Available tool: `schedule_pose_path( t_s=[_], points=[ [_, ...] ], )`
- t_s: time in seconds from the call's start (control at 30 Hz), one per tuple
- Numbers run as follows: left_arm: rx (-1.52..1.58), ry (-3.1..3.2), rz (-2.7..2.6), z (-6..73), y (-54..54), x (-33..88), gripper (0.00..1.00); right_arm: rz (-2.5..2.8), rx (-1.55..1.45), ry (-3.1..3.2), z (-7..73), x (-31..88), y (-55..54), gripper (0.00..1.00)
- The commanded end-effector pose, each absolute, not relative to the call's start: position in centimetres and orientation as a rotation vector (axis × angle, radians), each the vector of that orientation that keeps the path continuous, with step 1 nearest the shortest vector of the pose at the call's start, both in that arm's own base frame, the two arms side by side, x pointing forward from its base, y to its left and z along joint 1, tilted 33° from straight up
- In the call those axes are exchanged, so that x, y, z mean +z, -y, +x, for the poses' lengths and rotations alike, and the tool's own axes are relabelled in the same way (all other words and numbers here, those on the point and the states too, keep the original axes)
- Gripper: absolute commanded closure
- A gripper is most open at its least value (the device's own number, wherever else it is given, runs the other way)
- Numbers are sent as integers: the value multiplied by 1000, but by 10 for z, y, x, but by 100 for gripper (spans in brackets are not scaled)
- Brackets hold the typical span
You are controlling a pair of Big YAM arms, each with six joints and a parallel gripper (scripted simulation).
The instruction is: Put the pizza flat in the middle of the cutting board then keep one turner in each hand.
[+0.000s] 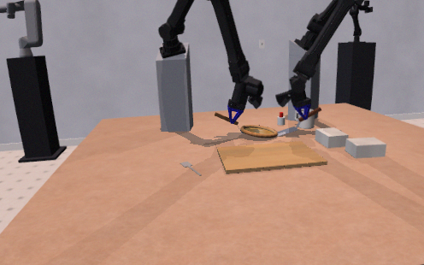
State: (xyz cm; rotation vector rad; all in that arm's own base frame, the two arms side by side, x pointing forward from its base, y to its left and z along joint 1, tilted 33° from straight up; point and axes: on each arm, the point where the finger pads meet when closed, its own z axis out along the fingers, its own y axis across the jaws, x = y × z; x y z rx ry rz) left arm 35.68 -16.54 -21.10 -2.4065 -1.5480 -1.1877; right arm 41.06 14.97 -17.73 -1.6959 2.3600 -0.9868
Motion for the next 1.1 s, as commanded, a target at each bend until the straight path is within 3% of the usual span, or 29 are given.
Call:
schedule_pose_path(
  t_s=[0.0,1.07],
  points=[
    [-1171,1503,-2445,343,170,-210,94,-1706,-986,-2349,410,-183,-164,94],
    [-1183,1541,-2421,353,168,-210,94,-1665,-1012,-2374,426,-180,-197,94]
  ],
)
